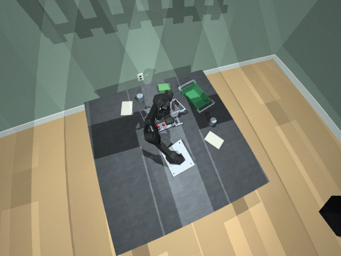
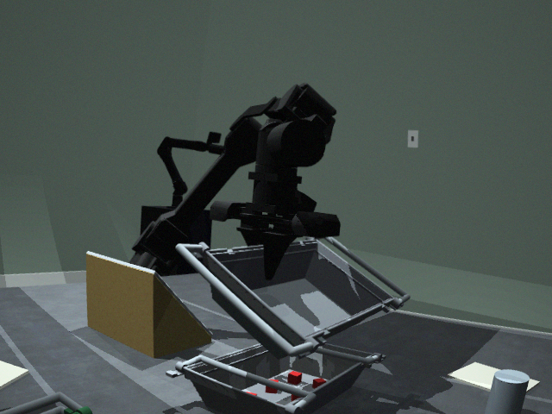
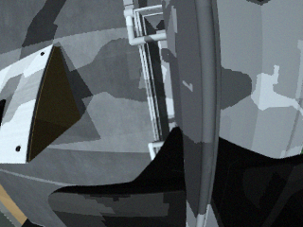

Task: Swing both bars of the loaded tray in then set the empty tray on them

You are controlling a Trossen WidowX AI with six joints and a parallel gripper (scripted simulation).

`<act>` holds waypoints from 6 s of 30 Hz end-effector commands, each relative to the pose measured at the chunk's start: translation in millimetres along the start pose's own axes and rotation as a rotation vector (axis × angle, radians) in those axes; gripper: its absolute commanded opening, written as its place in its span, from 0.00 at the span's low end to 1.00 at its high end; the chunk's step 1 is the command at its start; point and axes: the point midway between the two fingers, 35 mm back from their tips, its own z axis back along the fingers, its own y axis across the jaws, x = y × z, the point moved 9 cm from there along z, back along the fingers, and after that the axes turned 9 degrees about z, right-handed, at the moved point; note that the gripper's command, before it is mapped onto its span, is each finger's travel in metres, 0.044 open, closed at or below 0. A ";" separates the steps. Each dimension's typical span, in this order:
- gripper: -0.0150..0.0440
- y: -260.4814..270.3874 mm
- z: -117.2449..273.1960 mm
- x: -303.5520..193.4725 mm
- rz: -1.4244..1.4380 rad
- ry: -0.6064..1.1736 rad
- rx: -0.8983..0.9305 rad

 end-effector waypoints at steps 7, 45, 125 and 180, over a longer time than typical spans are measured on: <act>0.25 -0.6 6.9 -0.1 0.011 0.013 -0.024; 0.25 -1.6 3.1 -1.0 0.011 0.013 -0.024; 0.25 17.8 -71.9 0.0 0.011 0.010 -0.025; 0.25 17.8 -71.9 0.0 0.011 0.010 -0.025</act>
